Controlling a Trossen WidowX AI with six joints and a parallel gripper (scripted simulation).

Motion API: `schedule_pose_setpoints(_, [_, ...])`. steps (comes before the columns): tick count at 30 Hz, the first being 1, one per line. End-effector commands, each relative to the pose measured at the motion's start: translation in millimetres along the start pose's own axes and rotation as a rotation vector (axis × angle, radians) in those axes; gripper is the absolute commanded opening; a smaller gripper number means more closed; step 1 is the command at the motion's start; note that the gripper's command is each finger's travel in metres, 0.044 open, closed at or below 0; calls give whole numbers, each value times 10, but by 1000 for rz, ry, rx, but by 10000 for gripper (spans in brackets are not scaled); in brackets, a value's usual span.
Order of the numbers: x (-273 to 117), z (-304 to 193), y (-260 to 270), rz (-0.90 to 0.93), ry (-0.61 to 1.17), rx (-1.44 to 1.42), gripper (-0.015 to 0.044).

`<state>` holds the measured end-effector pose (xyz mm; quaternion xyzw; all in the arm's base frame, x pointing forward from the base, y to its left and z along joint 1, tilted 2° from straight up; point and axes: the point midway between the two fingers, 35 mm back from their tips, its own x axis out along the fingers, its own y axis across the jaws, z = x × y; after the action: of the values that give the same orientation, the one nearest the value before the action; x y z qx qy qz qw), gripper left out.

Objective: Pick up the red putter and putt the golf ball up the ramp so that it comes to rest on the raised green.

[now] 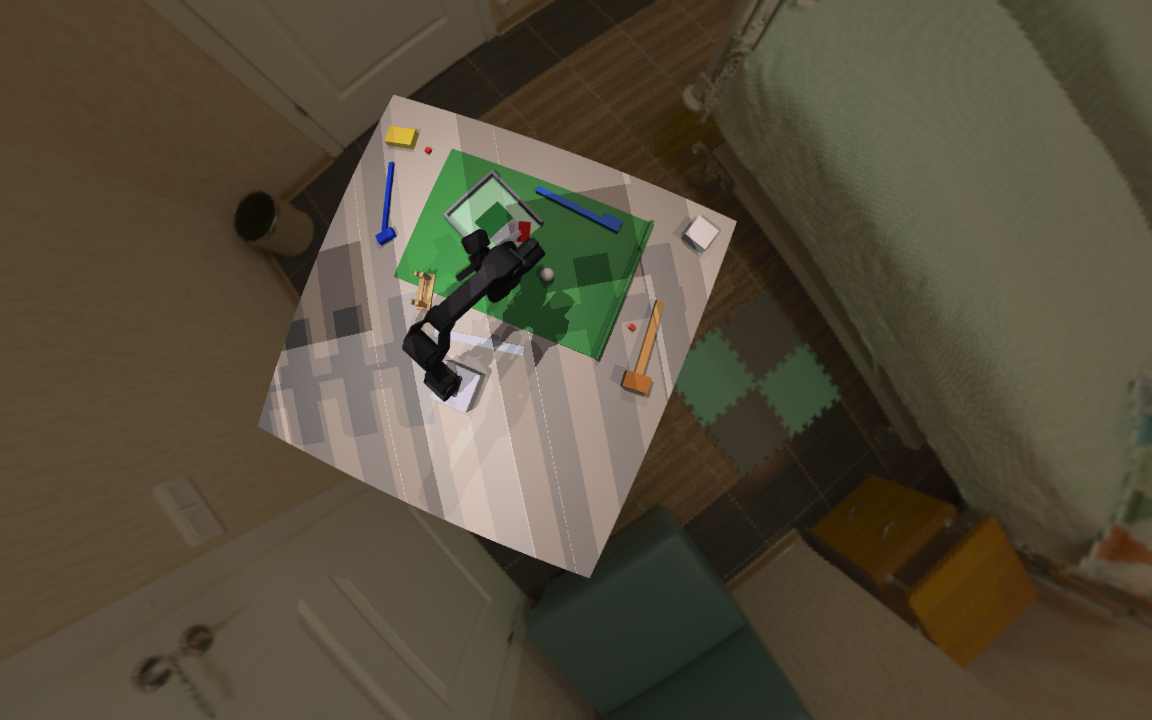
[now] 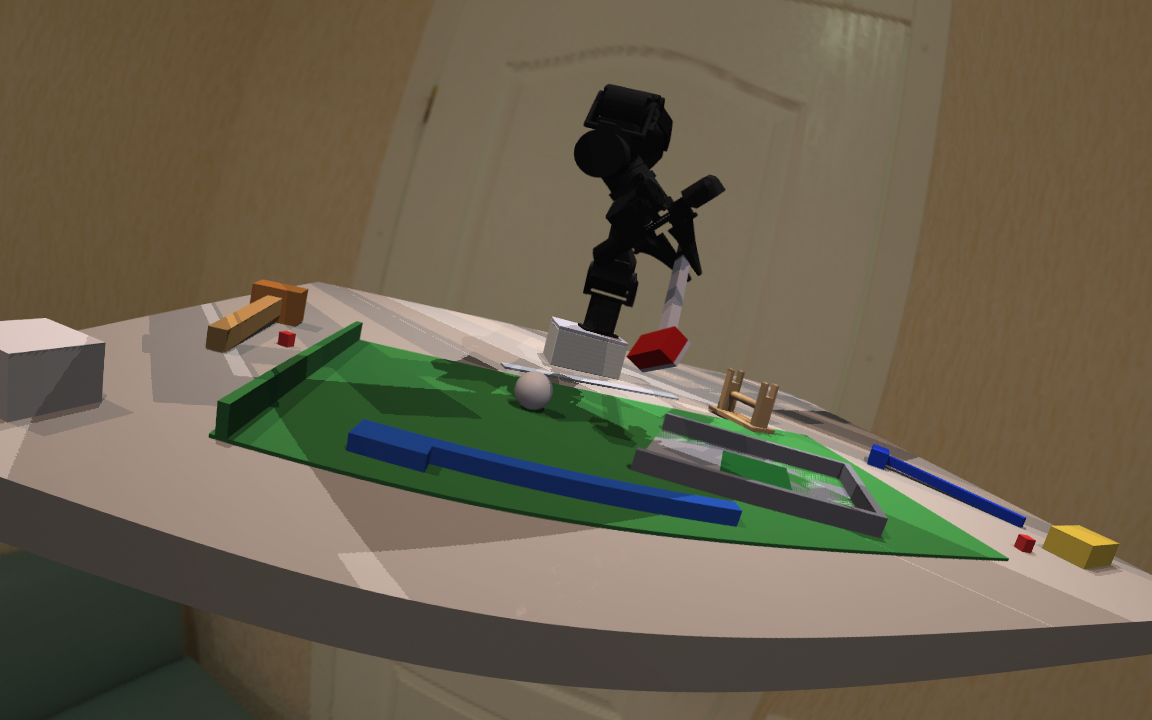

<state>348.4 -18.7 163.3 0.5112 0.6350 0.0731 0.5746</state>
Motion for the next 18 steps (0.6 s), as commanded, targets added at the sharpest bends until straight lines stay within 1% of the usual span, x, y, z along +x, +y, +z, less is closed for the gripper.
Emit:
schedule_pose_setpoints(1, [-196,103,-29,78,-16,158,0])
schedule_pose_setpoints(18, [-1118,403,-264,445,-22,817,0])
